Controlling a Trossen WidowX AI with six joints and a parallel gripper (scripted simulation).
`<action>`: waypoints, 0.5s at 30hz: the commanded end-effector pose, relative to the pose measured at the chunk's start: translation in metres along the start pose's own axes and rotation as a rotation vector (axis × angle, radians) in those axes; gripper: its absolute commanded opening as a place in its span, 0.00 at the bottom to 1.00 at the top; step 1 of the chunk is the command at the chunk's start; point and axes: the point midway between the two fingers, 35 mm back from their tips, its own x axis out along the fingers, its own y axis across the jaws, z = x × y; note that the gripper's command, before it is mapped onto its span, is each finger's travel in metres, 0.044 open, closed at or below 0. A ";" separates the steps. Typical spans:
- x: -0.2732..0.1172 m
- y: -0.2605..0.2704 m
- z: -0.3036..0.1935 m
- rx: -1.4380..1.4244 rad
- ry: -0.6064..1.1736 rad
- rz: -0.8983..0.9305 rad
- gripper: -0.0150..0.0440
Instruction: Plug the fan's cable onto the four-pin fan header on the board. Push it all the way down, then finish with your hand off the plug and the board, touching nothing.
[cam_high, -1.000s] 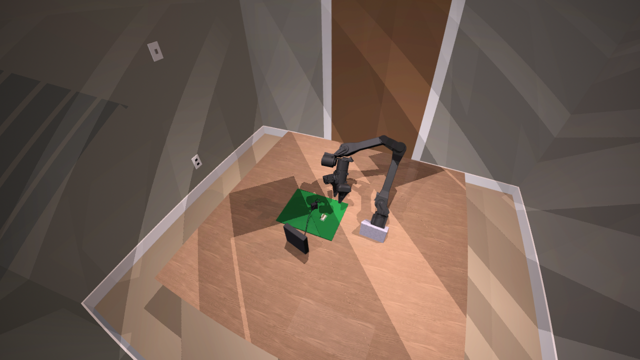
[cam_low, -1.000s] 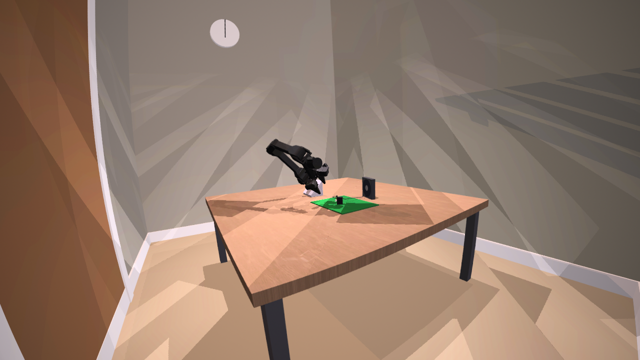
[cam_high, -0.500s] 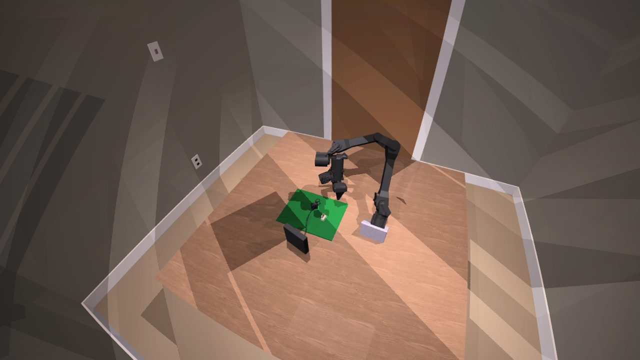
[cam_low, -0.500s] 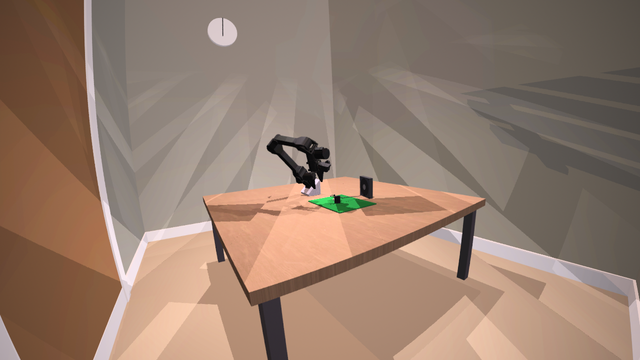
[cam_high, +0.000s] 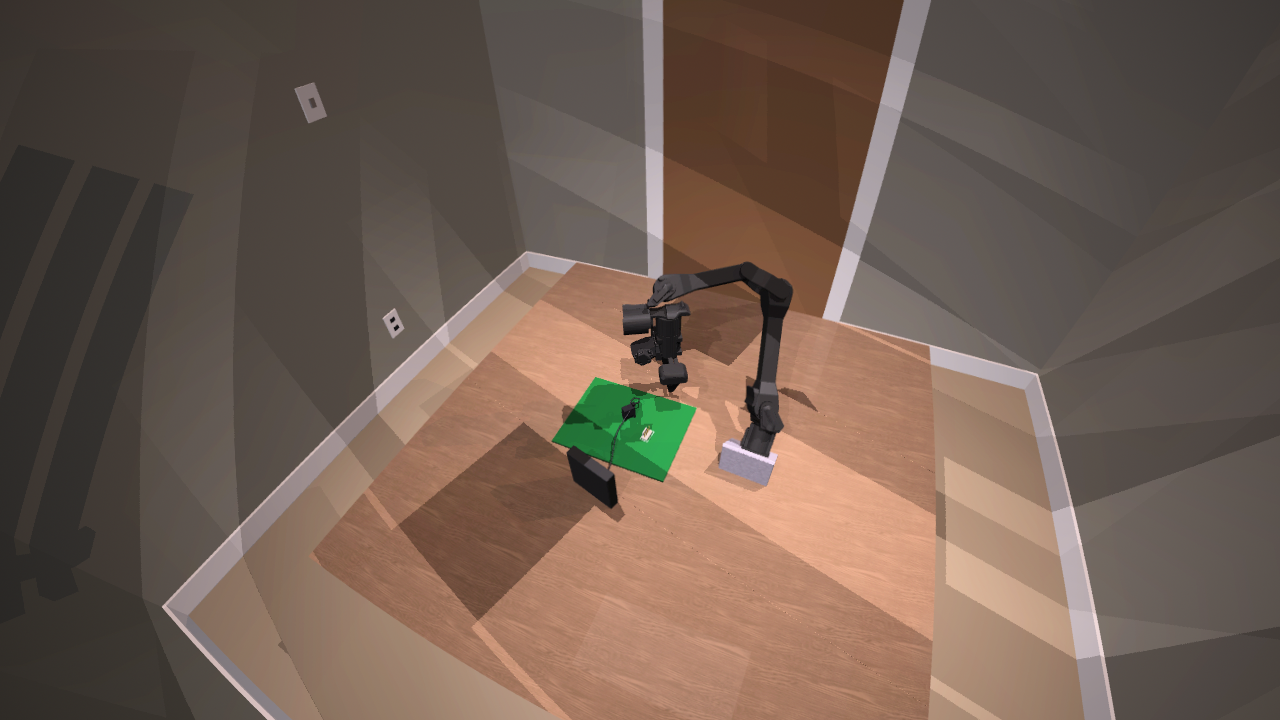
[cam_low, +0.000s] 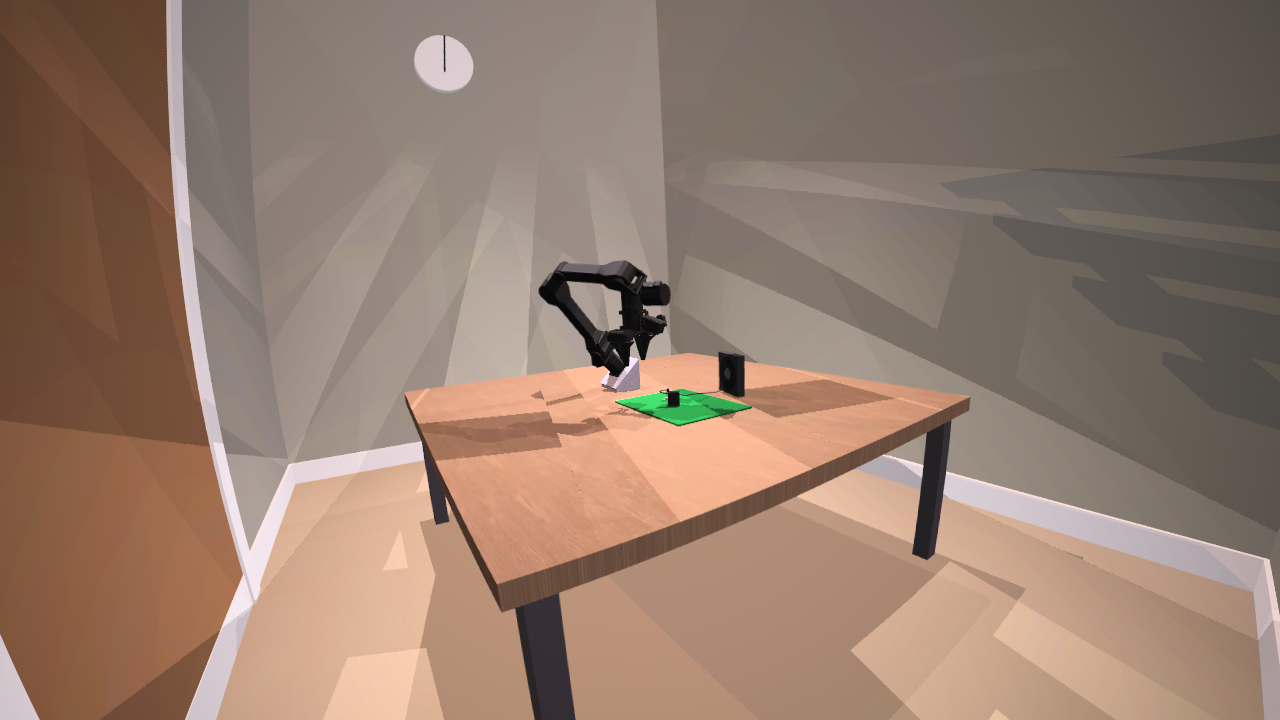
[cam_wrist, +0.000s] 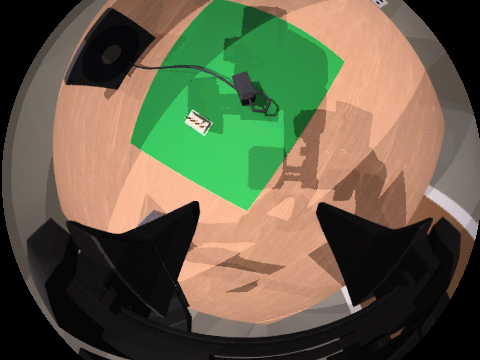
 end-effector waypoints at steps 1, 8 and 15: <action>0.000 0.000 0.001 -0.008 -0.002 0.007 1.00; -0.030 0.007 0.065 -0.183 -0.019 -0.015 1.00; -0.046 0.022 0.109 -0.307 -0.029 -0.033 1.00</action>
